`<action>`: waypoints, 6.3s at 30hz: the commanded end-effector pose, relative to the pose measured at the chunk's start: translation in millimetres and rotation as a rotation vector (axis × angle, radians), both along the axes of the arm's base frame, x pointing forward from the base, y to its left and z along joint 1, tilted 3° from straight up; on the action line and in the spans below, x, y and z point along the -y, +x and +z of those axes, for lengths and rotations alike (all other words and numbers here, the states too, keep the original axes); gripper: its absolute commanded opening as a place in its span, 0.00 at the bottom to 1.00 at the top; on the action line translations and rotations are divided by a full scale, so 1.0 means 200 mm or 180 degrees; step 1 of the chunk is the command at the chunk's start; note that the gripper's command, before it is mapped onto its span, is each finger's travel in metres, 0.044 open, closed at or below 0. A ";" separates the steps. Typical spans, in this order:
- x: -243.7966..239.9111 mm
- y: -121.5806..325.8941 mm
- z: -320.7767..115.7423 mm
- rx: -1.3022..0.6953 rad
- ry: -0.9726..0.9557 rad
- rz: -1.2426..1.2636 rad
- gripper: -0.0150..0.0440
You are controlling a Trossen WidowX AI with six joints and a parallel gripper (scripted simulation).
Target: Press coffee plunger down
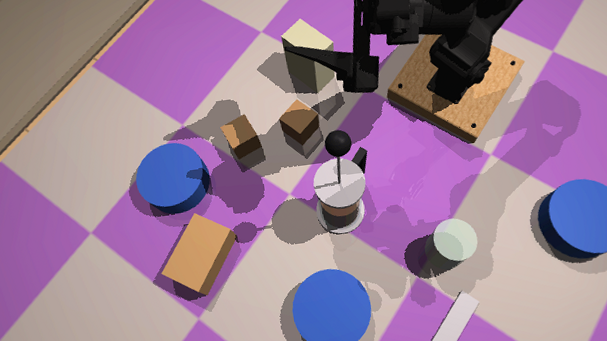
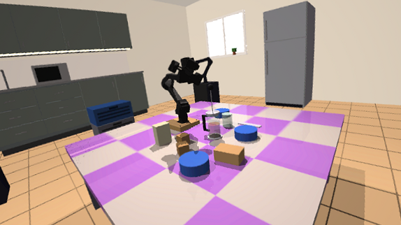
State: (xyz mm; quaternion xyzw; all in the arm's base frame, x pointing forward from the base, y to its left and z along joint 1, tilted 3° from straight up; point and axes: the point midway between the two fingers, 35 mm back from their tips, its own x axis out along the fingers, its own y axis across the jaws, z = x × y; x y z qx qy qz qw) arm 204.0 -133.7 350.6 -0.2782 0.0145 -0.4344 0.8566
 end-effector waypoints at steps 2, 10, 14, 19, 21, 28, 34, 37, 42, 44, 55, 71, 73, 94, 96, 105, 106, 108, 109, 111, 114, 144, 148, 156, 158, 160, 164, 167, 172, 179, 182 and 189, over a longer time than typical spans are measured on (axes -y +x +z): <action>-0.18 0.21 0.08 -0.0486 0.0947 0.1249 1.00; -0.46 0.15 0.05 -0.1047 0.2616 0.2084 1.00; -0.47 0.15 0.00 -0.1067 0.2662 0.2094 1.00; -0.48 0.17 -0.18 -0.1067 0.2663 0.2102 1.00; -0.48 0.18 -0.24 -0.1068 0.2662 0.2106 1.00; -0.48 0.19 -0.26 -0.1066 0.2663 0.2103 1.00; -0.47 0.23 -0.28 -0.1064 0.2662 0.2103 1.00; -0.47 0.25 -0.29 -0.1063 0.2662 0.2103 1.00; -0.47 0.28 -0.31 -0.1061 0.2661 0.2103 1.00; -0.47 0.30 -0.31 -0.1061 0.2661 0.2103 1.00; -0.46 0.35 -0.34 -0.1058 0.2660 0.2103 0.91; -0.46 0.35 -0.34 -0.1058 0.2660 0.2103 0.47; -0.46 0.35 -0.34 -0.1058 0.2660 0.2103 0.47; -0.46 0.38 -0.48 -0.1057 0.2660 0.2104 0.47; -0.46 0.38 -0.50 -0.1056 0.2660 0.2104 0.47; -0.46 0.40 -0.57 -0.1056 0.2660 0.2104 0.47; -0.46 0.40 -0.58 -0.1056 0.2660 0.2104 0.47; -0.46 0.40 -0.59 -0.1056 0.2660 0.2104 0.47; -0.46 0.40 -0.60 -0.1056 0.2660 0.2104 0.47; -0.46 0.40 -0.62 -0.1056 0.2660 0.2104 0.47; -0.46 0.41 -0.64 -0.1055 0.2660 0.2104 0.47; -0.47 0.46 -0.88 -0.1053 0.2660 0.2105 0.47; -0.47 0.48 -0.89 -0.1052 0.2659 0.2106 0.47; -0.47 0.50 -0.88 -0.1052 0.2659 0.2106 0.47; -0.47 0.50 -0.88 -0.1052 0.2659 0.2106 0.47; -0.47 0.50 -0.88 -0.1052 0.2659 0.2106 0.47; -0.47 0.51 -0.87 -0.1052 0.2659 0.2106 0.47; -0.47 0.51 -0.87 -0.1051 0.2659 0.2106 0.47; -0.47 0.51 -0.87 -0.1051 0.2659 0.2106 0.47; -0.47 0.52 -0.87 -0.1051 0.2659 0.2107 0.47; -0.47 0.52 -0.87 -0.1051 0.2659 0.2107 0.47; -0.47 0.53 -0.86 -0.1051 0.2658 0.2107 0.47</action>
